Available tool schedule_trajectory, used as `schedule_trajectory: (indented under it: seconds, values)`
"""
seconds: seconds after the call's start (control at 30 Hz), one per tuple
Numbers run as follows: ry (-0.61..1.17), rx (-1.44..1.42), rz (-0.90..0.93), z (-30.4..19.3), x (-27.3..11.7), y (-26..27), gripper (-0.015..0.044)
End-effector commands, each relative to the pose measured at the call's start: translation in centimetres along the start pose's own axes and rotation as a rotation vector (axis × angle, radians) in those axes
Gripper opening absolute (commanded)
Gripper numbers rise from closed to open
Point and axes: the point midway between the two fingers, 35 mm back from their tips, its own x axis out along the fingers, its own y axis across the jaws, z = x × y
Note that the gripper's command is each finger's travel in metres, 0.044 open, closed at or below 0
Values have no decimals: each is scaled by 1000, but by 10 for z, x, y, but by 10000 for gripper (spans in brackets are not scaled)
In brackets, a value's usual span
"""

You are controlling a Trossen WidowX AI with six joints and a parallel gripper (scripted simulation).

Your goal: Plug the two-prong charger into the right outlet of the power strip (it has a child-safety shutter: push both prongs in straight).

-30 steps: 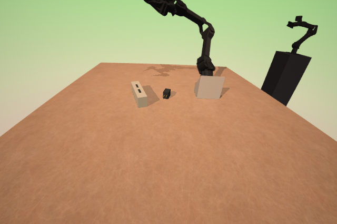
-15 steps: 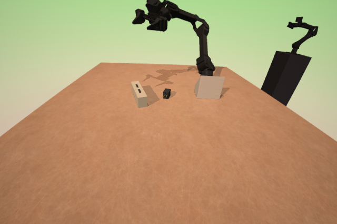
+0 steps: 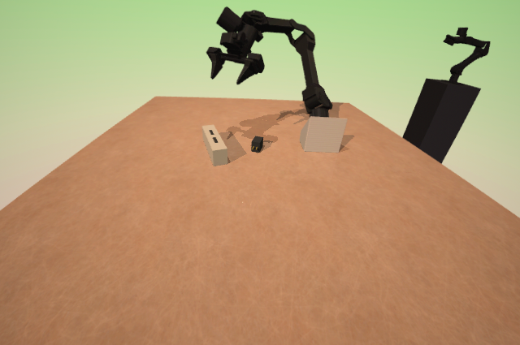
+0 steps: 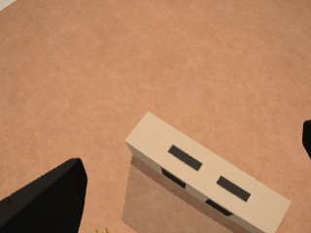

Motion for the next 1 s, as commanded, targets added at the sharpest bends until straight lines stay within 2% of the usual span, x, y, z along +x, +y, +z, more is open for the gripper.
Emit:
schedule_trajectory:
  seconds: [0.0,0.47,0.97]
  values:
    - [111,5,41,-16,21,17,440]
    - [491,-20,112,-74,66,66,440]
    - [856,-127,111,-133,81,104,440]
